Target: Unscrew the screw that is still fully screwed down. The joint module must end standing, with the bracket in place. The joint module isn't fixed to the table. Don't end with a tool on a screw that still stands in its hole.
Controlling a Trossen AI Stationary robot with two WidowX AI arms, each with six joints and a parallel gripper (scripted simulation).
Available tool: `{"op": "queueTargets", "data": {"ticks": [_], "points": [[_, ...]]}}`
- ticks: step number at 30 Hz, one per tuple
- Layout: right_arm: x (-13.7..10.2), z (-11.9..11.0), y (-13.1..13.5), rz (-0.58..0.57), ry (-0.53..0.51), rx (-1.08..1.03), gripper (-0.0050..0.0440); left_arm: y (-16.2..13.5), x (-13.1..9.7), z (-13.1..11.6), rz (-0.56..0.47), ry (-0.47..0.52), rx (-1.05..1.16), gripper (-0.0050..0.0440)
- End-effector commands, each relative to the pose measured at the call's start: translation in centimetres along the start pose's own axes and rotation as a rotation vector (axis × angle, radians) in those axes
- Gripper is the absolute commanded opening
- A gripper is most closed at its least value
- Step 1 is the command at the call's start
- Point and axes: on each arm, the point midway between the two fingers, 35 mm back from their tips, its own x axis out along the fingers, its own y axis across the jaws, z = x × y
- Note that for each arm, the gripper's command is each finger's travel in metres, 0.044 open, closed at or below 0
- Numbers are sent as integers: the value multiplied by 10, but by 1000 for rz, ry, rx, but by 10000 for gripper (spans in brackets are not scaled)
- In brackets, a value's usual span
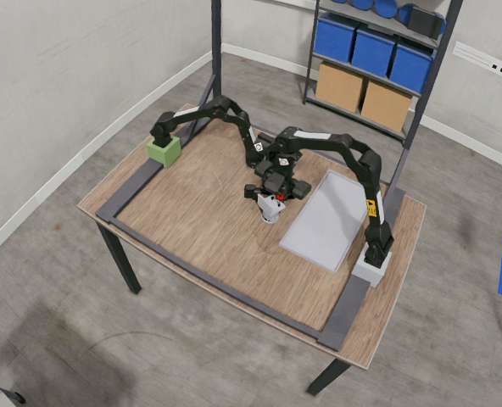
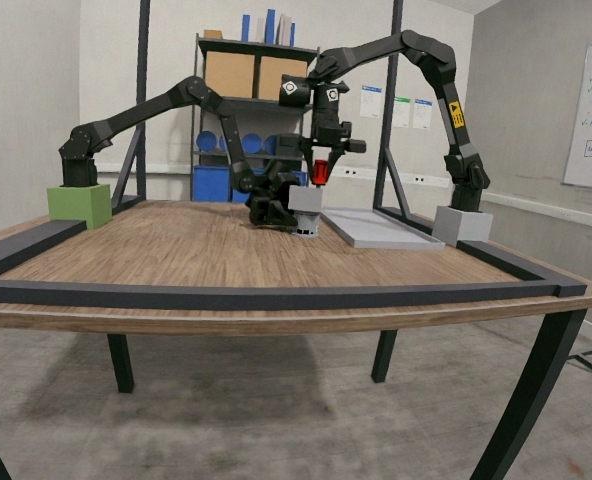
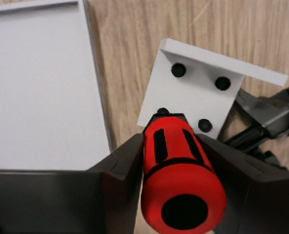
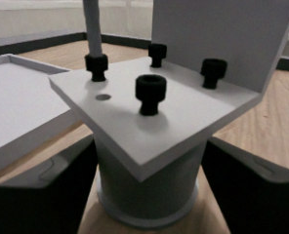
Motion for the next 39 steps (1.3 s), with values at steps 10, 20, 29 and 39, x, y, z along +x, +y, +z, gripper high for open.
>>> {"op": "queueTargets", "data": {"ticks": [10, 20, 29, 39], "points": [[2, 15, 5, 0, -12, 35, 245, -2, -7, -1, -18, 6, -383, 130], [2, 15, 5, 0, -12, 35, 245, -2, -7, -1, -18, 7, -554, 130], [2, 15, 5, 0, -12, 35, 245, -2, -7, -1, -18, 8, -607, 130], [2, 15, 5, 0, -12, 35, 245, -3, -9, -1, -27, 9, -613, 130]]}}
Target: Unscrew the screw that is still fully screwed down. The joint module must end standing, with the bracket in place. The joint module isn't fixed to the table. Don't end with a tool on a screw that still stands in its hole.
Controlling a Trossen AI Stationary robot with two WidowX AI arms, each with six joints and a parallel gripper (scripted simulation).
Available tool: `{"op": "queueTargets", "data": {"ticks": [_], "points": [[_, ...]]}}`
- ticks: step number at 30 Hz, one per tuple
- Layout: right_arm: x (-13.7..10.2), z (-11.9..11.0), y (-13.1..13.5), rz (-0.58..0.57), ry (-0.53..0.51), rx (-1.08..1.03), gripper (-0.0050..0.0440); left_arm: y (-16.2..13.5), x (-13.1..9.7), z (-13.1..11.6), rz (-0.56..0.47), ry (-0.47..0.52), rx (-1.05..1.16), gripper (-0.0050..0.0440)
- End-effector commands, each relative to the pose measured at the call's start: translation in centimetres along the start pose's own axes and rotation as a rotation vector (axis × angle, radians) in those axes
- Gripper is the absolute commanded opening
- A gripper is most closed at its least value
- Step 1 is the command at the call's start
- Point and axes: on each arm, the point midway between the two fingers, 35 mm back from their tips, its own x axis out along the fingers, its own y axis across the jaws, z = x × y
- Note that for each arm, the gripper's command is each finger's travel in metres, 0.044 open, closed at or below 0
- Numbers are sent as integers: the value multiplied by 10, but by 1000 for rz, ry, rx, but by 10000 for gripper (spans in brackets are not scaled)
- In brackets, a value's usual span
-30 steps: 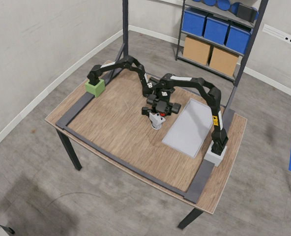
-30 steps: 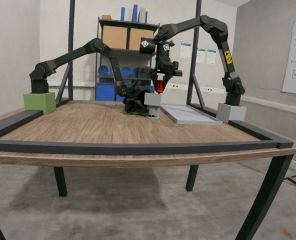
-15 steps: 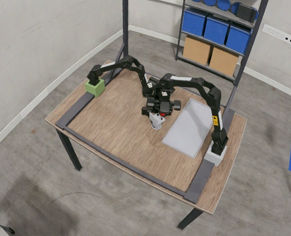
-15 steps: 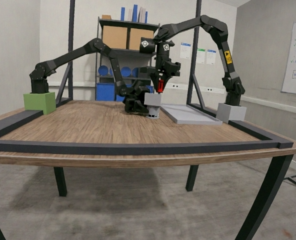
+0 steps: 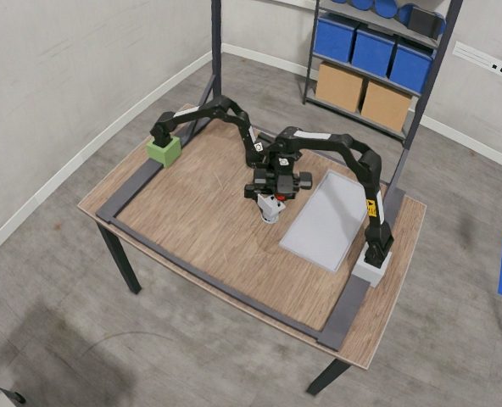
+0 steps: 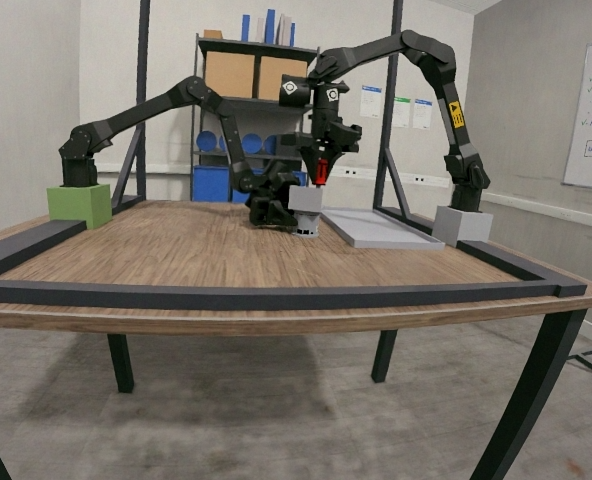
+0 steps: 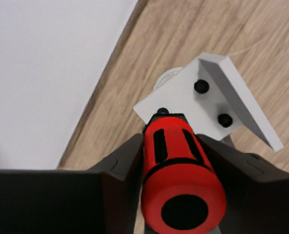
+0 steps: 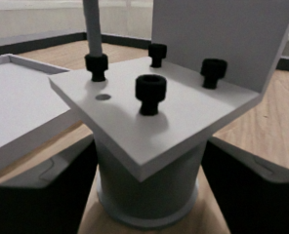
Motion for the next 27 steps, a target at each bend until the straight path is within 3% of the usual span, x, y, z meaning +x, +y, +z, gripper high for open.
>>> {"op": "queueTargets", "data": {"ticks": [1, 14, 15, 27], "points": [[2, 15, 5, 0, -12, 35, 245, -2, -9, -2, -24, 16, -4, 130], [2, 15, 5, 0, -12, 35, 245, -2, -9, -2, -24, 16, -4, 130], [2, 15, 5, 0, -12, 35, 245, -2, -9, -2, -24, 16, -4, 250], [2, 15, 5, 0, -12, 35, 245, -2, -9, -2, -24, 16, -4, 250]]}}
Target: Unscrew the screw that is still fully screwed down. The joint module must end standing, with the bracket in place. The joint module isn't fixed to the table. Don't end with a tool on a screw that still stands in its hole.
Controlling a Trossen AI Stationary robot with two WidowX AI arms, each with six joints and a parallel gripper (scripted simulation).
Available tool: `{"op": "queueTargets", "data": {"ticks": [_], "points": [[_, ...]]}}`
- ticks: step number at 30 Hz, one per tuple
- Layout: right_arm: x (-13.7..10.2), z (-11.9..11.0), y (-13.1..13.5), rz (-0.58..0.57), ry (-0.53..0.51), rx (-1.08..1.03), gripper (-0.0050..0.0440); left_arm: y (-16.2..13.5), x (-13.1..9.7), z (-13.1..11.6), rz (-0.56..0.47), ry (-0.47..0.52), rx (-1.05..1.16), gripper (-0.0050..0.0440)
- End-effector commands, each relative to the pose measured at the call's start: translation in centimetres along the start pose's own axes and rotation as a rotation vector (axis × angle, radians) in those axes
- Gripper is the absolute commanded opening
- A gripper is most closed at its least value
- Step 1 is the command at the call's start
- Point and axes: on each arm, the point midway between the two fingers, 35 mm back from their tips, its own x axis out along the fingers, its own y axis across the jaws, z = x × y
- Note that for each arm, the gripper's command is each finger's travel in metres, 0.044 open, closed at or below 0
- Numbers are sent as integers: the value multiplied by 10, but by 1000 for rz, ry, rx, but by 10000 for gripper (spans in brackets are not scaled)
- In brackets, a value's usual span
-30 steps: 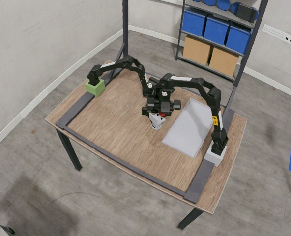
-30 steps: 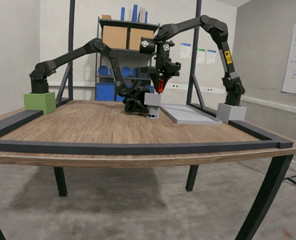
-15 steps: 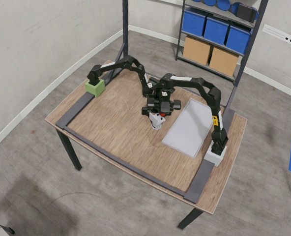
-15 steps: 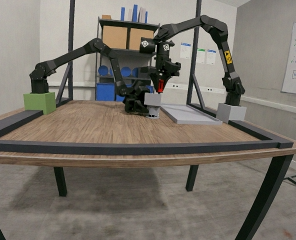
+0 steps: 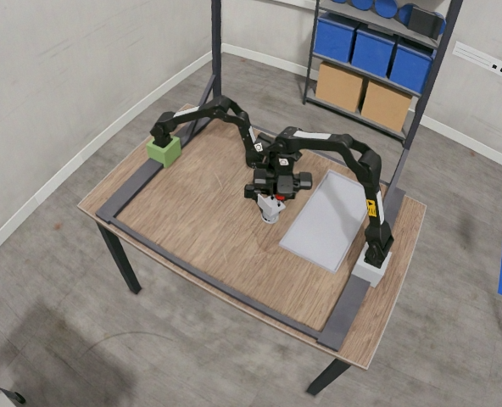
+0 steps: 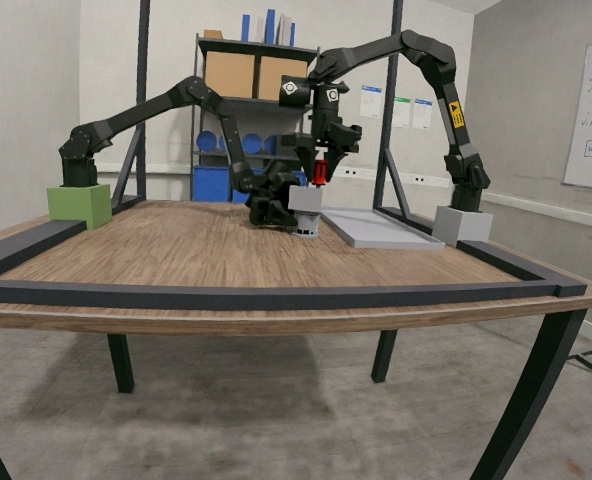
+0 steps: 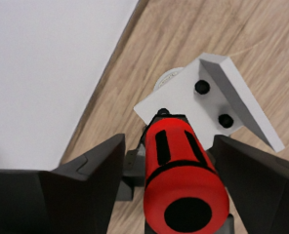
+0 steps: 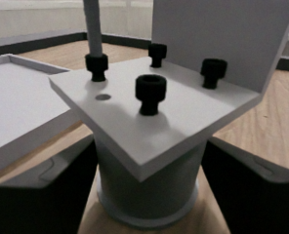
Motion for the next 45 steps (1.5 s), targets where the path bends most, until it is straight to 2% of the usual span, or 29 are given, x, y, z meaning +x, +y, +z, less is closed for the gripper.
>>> {"op": "queueTargets", "data": {"ticks": [1, 21, 25, 36, 38, 45], "points": [[2, 15, 5, 0, -12, 35, 245, -2, -10, -2, -25, 17, -3, 250], [2, 15, 5, 0, -12, 35, 245, -2, -10, -2, -25, 17, -3, 250], [2, 15, 5, 0, -12, 35, 245, -2, -7, -2, -19, 10, 262, 250], [2, 15, 5, 0, -12, 35, 245, -3, -7, -3, -22, 3, 755, 250], [2, 15, 5, 0, -12, 35, 245, -3, -7, -3, -22, 3, 755, 250], [2, 15, 5, 0, -12, 35, 245, -3, -8, -3, -26, -2, 1122, 250]]}}
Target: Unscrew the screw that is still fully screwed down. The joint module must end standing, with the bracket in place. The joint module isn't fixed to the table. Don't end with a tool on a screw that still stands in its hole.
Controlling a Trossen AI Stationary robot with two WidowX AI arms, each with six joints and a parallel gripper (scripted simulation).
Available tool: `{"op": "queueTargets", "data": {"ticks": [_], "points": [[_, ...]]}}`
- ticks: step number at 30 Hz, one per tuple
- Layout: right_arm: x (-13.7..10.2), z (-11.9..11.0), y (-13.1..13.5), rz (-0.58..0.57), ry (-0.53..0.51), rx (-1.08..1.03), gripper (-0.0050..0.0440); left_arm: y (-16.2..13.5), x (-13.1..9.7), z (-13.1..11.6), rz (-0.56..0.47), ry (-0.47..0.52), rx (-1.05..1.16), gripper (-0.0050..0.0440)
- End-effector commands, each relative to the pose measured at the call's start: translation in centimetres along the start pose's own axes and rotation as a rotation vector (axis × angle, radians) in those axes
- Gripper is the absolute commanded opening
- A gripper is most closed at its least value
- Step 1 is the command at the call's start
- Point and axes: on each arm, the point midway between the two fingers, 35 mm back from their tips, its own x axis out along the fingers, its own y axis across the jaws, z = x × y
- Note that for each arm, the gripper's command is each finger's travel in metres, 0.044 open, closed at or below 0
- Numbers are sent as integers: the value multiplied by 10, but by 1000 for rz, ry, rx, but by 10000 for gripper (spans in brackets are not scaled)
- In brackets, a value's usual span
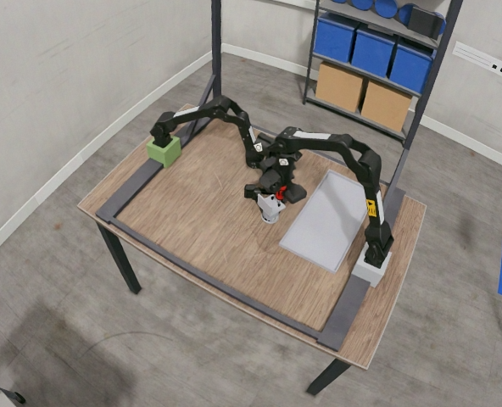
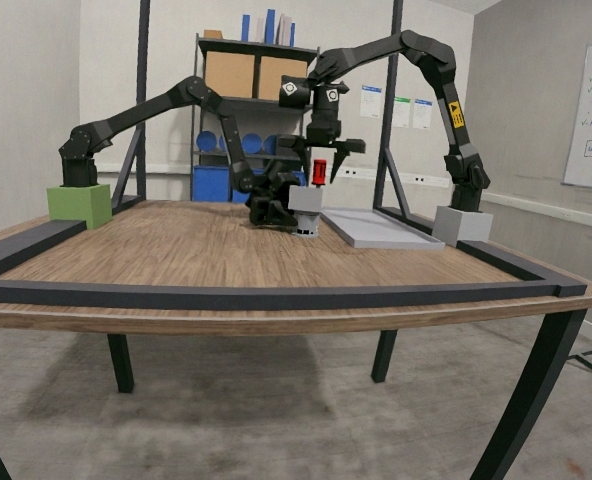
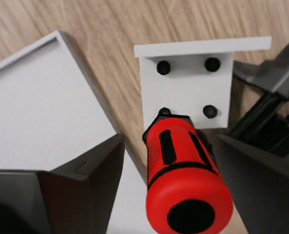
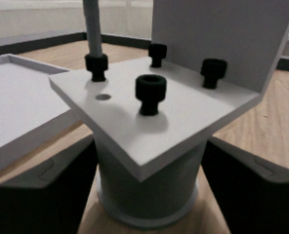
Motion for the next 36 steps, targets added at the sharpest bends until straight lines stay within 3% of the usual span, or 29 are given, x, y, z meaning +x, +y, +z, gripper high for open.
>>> {"op": "queueTargets", "data": {"ticks": [1, 7, 10, 36], "points": [[2, 15, 5, 0, -12, 35, 245, -5, -8, 1, -23, -14, 195, 250], [2, 15, 5, 0, -12, 35, 245, -5, -9, 1, -20, -17, 464, 250], [2, 15, 5, 0, -12, 35, 245, -5, -9, 1, -19, -16, 485, 250], [2, 15, 5, 0, -12, 35, 245, -3, -10, 0, -8, -34, 1640, 250]]}}
